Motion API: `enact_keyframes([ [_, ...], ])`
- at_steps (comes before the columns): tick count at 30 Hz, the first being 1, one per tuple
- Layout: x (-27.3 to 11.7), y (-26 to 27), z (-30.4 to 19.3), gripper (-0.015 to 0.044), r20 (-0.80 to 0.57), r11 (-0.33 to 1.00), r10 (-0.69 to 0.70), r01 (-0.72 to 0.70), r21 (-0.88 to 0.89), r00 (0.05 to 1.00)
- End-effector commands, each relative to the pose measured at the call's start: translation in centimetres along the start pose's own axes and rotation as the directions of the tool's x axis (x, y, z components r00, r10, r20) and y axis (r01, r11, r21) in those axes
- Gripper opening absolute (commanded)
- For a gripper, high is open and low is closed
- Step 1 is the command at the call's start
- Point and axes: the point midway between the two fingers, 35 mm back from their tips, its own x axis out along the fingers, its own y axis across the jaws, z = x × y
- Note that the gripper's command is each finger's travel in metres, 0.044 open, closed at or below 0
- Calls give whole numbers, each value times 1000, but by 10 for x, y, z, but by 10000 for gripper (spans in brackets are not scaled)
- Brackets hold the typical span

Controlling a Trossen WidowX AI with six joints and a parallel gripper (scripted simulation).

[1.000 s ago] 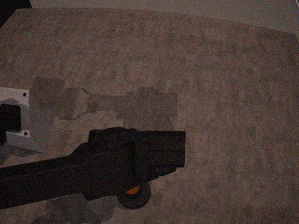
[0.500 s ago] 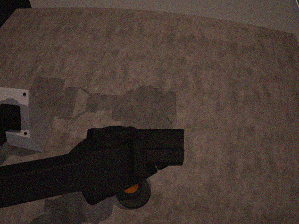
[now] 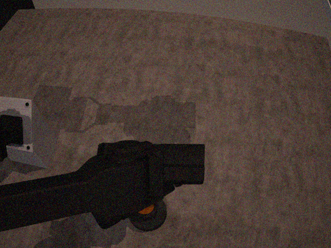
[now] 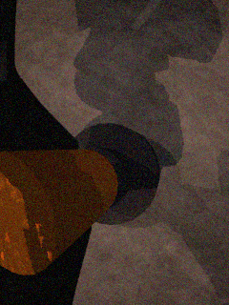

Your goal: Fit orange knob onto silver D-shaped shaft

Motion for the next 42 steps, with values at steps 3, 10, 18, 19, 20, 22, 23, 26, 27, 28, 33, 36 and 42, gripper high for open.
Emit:
enact_keyframes([
  [3,1,-1,0,0,-4,1000,-3,3,-4,1000],
  [10,1,0,1,0,-4,1000,-3,3,-4,1000],
  [18,-4,1,0,0,-3,1000,-3,3,-29,1000],
  [19,-4,1,0,0,-3,998,-3,3,-57,1000],
  [20,-4,1,-1,0,-3,996,-3,2,-89,1000],
  [22,-5,0,-1,0,-3,985,-3,2,-171,1000],
  [23,-5,0,-1,0,-3,980,-3,2,-201,1000],
  [26,-4,-2,-2,0,-3,977,-3,2,-212,1000],
  [27,-3,-2,-1,0,-3,977,-3,2,-212,1000],
  [28,-3,-2,-1,0,-3,977,-3,2,-212,1000],
  [33,0,-1,-1,0,-4,977,-3,2,-212,1000],
  [36,1,-1,-1,0,-4,977,-3,2,-212,1000],
  [42,-1,-1,-1,0,-4,977,-3,2,-212,1000],
])
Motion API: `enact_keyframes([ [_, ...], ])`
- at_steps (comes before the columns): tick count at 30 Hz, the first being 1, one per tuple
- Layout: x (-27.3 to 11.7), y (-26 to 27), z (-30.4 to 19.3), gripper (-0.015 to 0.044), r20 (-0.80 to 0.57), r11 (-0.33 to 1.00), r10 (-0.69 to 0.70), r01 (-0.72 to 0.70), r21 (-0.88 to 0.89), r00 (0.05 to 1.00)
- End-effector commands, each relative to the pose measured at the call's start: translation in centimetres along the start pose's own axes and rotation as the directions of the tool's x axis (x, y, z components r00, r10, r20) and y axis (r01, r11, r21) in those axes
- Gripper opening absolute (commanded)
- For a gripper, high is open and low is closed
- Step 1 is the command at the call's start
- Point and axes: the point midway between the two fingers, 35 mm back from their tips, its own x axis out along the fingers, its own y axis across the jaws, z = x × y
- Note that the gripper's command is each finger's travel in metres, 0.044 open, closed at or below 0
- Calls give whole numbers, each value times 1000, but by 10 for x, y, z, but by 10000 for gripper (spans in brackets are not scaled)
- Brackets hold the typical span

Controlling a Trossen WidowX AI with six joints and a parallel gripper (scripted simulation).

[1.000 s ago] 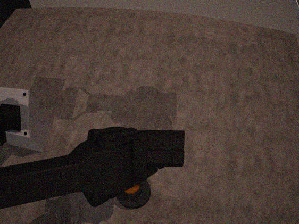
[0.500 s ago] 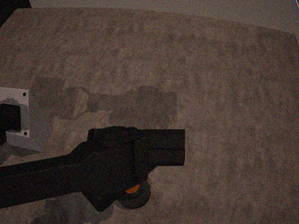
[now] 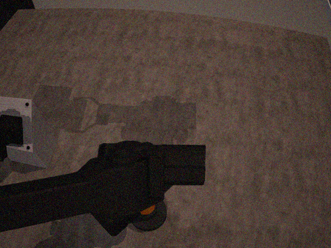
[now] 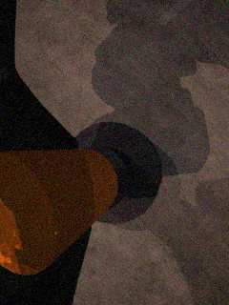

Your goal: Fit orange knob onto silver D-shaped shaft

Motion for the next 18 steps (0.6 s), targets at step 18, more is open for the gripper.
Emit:
enact_keyframes([
  [18,-2,0,2,0,-3,977,-1,1,-211,1000],
])
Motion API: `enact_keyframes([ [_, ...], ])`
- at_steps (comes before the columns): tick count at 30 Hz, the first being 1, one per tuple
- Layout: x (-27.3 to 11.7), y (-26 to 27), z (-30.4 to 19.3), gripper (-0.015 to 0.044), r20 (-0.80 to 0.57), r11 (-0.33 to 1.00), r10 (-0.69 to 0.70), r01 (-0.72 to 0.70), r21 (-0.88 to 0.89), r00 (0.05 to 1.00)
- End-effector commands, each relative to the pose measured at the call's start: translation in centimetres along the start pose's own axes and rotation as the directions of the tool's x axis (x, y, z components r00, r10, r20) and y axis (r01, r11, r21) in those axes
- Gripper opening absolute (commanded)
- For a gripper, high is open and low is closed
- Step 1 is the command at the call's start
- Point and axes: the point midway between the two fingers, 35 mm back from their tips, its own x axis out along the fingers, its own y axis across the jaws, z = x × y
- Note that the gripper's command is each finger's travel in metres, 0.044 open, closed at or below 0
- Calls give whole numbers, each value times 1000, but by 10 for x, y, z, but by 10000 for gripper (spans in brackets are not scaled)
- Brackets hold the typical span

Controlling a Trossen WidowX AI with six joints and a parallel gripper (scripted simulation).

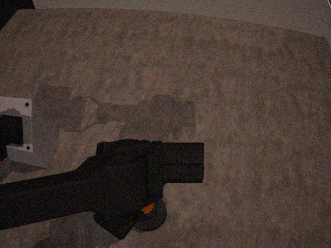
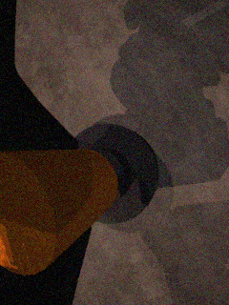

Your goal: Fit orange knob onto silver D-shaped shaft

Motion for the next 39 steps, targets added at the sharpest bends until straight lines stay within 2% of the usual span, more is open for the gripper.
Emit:
enact_keyframes([
  [1,1,-1,-1,0,-3,1000,-2,2,-19,1000],
  [19,-2,0,-2,0,-3,1000,-2,2,-19,1000],
  [26,-2,-1,-3,0,-3,976,-2,1,-216,1000],
  [39,1,-1,-1,0,-3,974,-2,1,-227,1000],
])
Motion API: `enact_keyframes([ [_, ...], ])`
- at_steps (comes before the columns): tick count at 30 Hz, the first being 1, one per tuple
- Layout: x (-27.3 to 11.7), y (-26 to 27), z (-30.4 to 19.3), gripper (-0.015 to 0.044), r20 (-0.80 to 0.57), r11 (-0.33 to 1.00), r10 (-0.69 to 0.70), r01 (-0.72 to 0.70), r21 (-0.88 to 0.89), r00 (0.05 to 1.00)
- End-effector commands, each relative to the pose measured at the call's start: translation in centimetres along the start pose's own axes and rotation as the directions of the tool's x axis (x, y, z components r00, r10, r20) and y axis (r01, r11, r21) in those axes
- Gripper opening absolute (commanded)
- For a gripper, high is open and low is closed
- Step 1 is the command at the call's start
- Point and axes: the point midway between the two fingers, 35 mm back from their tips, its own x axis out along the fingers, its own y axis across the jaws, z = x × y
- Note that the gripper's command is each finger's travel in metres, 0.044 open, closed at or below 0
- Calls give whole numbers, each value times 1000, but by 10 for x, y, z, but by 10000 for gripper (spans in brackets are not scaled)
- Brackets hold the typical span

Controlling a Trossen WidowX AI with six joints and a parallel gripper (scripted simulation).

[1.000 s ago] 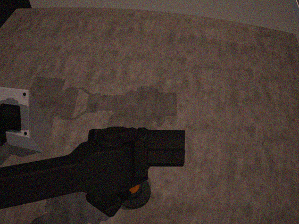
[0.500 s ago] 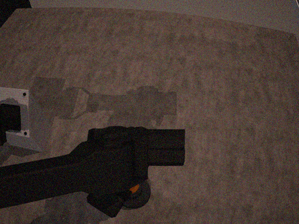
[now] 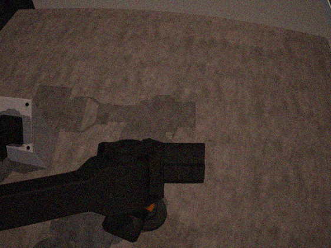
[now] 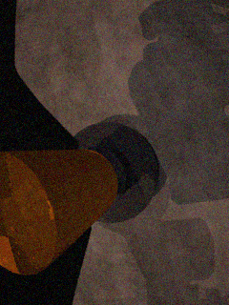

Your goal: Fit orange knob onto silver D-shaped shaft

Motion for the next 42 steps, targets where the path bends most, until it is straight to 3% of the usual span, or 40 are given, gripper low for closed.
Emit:
enact_keyframes([
  [1,0,0,0,0,-4,1000,-1,1,-6,1000],
  [18,-3,0,-3,0,-4,1000,-1,1,-6,1000],
  [26,-4,-1,-4,0,-4,977,-1,0,-214,1000],
  [42,2,0,-1,0,-4,977,-1,0,-214,1000],
])
